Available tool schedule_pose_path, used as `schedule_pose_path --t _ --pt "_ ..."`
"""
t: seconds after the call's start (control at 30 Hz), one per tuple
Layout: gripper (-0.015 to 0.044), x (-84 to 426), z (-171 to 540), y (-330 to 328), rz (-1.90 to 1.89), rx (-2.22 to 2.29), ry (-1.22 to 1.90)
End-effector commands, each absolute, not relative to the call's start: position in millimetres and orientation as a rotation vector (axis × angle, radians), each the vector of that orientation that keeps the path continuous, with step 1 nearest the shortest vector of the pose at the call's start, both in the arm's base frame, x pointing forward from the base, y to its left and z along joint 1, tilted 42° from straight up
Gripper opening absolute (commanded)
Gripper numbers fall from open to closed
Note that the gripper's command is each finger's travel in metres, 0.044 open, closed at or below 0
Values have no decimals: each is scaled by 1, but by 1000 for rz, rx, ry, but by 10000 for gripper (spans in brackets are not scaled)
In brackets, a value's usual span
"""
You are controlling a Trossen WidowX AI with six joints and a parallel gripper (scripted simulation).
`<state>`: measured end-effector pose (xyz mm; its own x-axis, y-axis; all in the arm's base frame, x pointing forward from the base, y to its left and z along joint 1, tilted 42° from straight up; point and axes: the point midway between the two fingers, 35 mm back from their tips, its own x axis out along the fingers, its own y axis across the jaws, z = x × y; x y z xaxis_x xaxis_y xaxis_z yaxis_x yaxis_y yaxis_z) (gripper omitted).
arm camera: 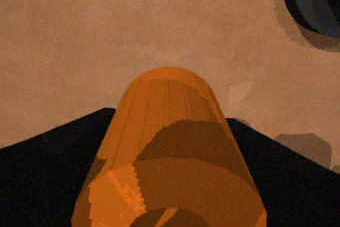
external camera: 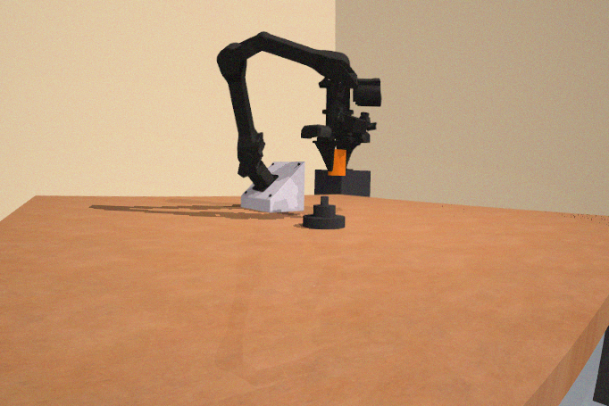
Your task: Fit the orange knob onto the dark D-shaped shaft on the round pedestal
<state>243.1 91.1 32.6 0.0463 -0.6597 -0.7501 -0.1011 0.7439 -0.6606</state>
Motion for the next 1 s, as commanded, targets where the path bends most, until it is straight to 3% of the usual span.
schedule_pose_path --t 0.0,0.97 --pt "0 238 58 109 -485 -643 1475" --pt "0 280 75 76 -472 -633 1476"
